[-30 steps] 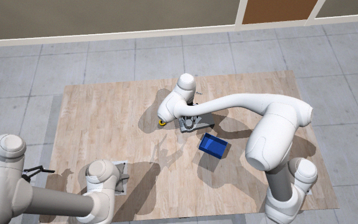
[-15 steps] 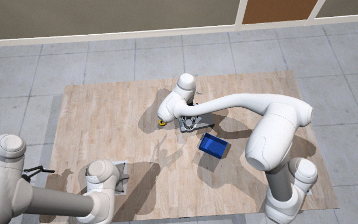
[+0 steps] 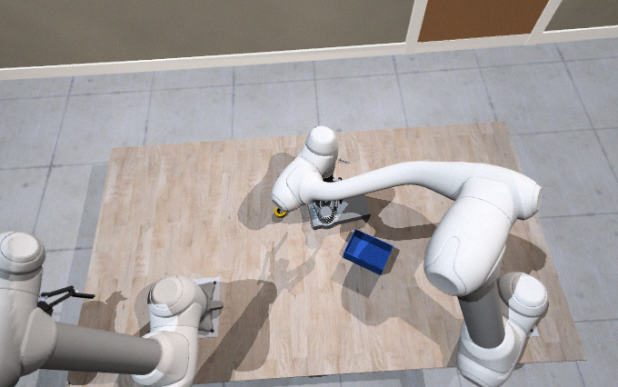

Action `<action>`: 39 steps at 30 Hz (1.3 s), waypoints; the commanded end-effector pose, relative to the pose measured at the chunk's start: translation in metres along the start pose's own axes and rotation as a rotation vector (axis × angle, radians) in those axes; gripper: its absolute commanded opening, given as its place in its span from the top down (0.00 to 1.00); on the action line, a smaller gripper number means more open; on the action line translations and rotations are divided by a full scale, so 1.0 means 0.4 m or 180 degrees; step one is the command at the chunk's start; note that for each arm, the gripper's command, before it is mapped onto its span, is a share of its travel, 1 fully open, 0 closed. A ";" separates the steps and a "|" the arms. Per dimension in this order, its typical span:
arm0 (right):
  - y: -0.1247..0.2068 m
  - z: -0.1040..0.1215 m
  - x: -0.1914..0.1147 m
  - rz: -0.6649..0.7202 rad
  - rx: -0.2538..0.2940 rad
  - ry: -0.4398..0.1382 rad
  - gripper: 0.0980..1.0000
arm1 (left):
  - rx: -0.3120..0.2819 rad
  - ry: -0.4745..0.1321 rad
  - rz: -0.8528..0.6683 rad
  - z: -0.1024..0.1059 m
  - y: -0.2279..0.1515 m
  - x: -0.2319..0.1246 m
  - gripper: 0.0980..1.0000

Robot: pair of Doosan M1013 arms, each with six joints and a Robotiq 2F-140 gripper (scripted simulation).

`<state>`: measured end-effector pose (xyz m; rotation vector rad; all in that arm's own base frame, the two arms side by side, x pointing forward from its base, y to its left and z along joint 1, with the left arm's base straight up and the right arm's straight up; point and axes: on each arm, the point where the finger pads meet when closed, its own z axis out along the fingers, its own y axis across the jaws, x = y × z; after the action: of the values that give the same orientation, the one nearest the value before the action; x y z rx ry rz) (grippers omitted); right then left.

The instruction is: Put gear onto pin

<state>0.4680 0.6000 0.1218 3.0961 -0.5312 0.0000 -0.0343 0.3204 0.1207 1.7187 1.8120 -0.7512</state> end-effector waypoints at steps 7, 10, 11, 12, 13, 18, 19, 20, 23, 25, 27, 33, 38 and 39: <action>-0.001 -0.042 0.000 0.0000 0.0006 0.0001 0.00 | 0.0001 0.0002 0.0000 -0.001 0.000 0.000 0.00; -0.001 -0.060 0.000 0.0000 0.0006 0.0001 0.00 | 0.0001 0.0002 0.0000 -0.001 0.000 0.000 0.00; -0.001 -0.065 0.000 0.0000 0.0006 0.0001 0.00 | 0.0001 0.0002 0.0000 -0.001 0.000 0.000 0.00; -0.001 -0.070 0.000 0.0000 0.0006 0.0001 0.00 | 0.0001 0.0002 0.0000 -0.001 0.000 0.000 0.00; -0.001 -0.075 0.000 0.0000 0.0006 0.0001 0.00 | 0.0001 0.0002 0.0000 -0.001 0.000 0.000 0.00; -0.001 -0.089 0.000 0.0000 0.0006 0.0001 0.00 | 0.0001 0.0002 0.0000 -0.001 0.000 0.000 0.00; -0.001 -0.090 0.000 0.0000 0.0006 0.0001 0.00 | 0.0001 0.0002 0.0000 -0.001 0.000 0.000 0.00; -0.001 -0.091 0.000 0.0000 0.0006 0.0001 0.00 | 0.0001 0.0002 0.0000 -0.001 0.000 0.000 0.00; -0.001 -0.091 0.000 0.0000 0.0006 0.0001 0.00 | 0.0001 0.0002 0.0000 -0.001 0.000 0.000 0.00; -0.001 -0.091 0.000 0.0000 0.0006 0.0001 0.00 | 0.0001 0.0002 0.0000 -0.001 0.000 0.000 0.00; -0.001 -0.091 0.000 0.0000 0.0006 0.0001 0.00 | 0.0001 0.0002 0.0000 -0.001 0.000 0.000 0.00; -0.001 -0.091 0.000 0.0000 0.0006 0.0001 0.00 | 0.0001 0.0002 0.0000 -0.001 0.000 0.000 0.00; -0.001 -0.091 0.000 0.0000 0.0006 0.0001 0.00 | 0.0001 0.0002 0.0000 -0.001 0.000 0.000 0.00; -0.001 -0.091 0.000 0.0000 0.0006 0.0001 0.00 | 0.0001 0.0002 0.0000 -0.001 0.000 0.000 0.00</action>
<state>0.4681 0.6000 0.1570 3.0961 -0.5312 0.0001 -0.0343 0.3204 0.1207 1.7187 1.8120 -0.7512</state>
